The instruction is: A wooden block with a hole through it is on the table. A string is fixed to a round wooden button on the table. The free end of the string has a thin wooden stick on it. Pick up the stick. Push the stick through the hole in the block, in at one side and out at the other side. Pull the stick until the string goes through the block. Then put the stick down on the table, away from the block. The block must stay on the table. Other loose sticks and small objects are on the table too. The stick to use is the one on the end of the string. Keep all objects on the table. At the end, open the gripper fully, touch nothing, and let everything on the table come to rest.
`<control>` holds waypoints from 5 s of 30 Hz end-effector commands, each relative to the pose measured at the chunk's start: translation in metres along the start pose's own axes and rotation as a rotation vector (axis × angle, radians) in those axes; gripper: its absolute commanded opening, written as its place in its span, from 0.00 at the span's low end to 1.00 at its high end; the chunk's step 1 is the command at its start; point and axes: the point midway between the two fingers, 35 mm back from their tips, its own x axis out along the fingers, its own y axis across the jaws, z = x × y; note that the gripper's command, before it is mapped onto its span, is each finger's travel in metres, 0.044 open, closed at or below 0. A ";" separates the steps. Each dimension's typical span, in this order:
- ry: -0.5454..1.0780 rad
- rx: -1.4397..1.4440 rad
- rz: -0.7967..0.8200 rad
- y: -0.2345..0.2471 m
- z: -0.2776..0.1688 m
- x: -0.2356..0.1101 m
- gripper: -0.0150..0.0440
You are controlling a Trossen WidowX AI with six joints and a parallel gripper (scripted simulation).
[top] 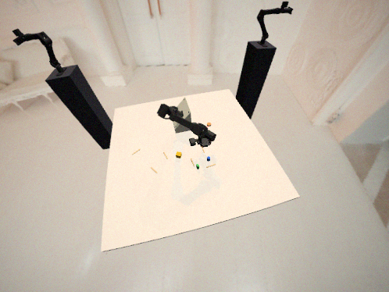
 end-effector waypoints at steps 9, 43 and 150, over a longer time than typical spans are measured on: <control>0.000 0.010 0.005 0.000 0.001 -0.016 0.25; -0.074 -0.006 -0.003 0.012 -0.017 -0.049 0.25; -0.306 -0.014 0.009 -0.022 -0.127 -0.108 0.25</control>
